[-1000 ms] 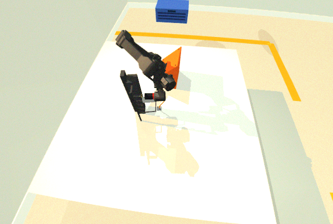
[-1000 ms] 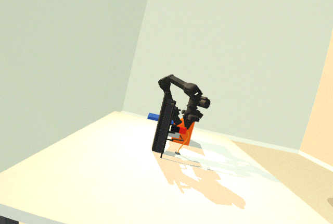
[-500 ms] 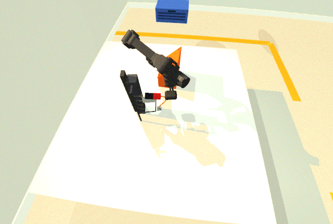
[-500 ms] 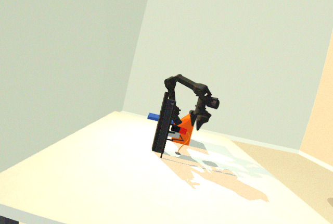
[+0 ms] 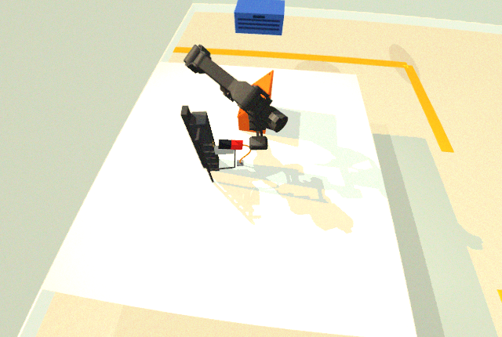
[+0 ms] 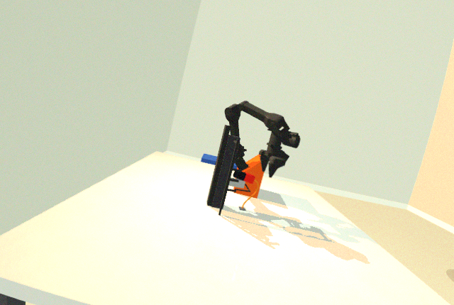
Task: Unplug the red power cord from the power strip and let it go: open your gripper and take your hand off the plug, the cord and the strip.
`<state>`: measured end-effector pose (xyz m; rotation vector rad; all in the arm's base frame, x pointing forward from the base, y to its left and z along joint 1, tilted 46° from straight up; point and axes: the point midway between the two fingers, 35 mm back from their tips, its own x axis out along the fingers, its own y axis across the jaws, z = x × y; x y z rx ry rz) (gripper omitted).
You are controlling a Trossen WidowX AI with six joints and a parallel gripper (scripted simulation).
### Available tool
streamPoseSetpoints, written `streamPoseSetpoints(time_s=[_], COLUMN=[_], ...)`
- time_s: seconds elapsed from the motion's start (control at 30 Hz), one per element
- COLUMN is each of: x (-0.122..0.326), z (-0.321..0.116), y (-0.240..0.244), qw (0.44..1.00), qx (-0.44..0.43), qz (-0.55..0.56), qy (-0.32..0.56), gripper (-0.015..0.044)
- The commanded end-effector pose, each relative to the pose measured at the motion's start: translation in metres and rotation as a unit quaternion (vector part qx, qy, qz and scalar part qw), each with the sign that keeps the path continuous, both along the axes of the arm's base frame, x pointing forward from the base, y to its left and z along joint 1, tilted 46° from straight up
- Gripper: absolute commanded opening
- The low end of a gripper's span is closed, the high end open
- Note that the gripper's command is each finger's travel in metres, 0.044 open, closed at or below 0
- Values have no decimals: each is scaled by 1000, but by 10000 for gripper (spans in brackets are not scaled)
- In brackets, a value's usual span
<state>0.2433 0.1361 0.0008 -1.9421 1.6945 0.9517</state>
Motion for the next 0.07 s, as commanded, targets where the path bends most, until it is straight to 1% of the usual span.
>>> streamPoseSetpoints(time_s=[0.0,0.03], x=[0,0], z=[0,0], y=[0,0], qw=[1000,1000], qx=[1,1], qz=[-2,-2], qy=[0,0], gripper=[440,440])
